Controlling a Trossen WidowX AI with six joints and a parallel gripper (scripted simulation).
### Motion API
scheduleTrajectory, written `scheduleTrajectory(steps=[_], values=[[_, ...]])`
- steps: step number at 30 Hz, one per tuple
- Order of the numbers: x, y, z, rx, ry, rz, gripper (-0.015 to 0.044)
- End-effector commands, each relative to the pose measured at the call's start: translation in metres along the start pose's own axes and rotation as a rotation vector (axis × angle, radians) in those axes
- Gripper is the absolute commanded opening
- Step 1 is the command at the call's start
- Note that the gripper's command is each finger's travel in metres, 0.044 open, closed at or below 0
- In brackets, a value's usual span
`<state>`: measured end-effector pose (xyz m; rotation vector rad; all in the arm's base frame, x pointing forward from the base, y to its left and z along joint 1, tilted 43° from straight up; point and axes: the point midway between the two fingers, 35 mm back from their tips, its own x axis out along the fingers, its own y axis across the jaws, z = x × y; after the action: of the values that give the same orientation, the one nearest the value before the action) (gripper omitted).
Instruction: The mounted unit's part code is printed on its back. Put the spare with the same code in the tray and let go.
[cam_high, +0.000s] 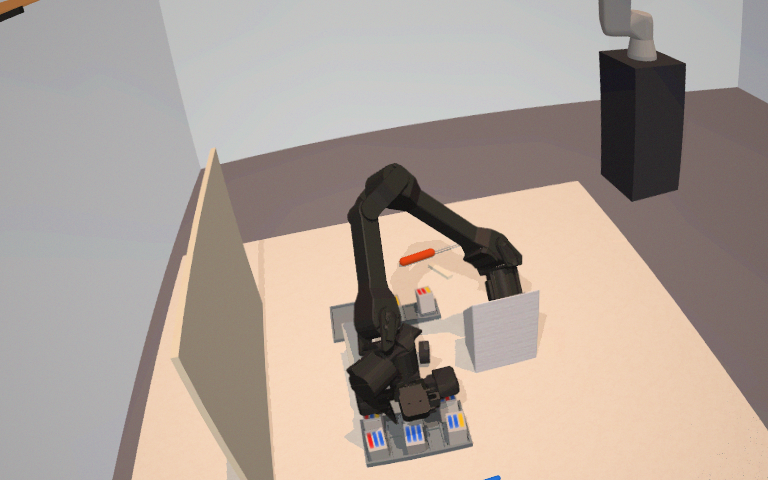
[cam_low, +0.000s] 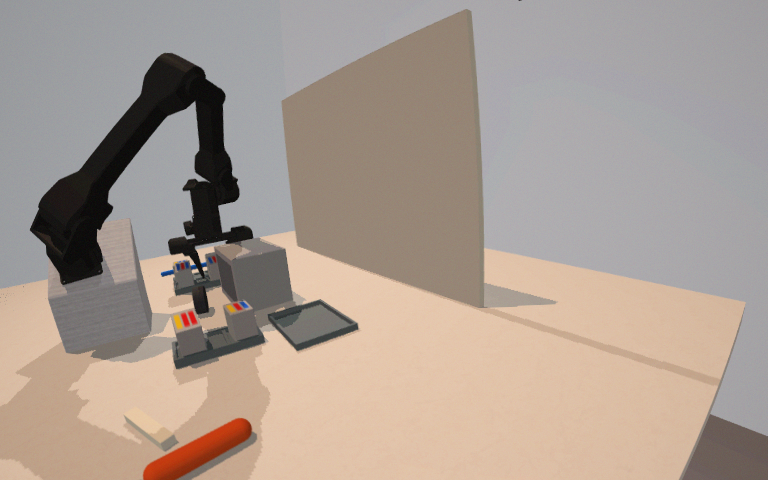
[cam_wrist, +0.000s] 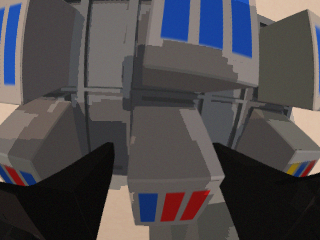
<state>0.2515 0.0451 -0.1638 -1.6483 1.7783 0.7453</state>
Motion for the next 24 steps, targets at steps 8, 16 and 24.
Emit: scheduleTrajectory(steps=[8,16,24], values=[[0.0001,0.0002,-0.0001,0.000,0.000,0.000,0.0169],[0.0001,0.0002,-0.0001,0.000,0.000,0.000,0.0096],[0.0001,0.0002,-0.0001,0.000,0.000,0.000,0.0000]])
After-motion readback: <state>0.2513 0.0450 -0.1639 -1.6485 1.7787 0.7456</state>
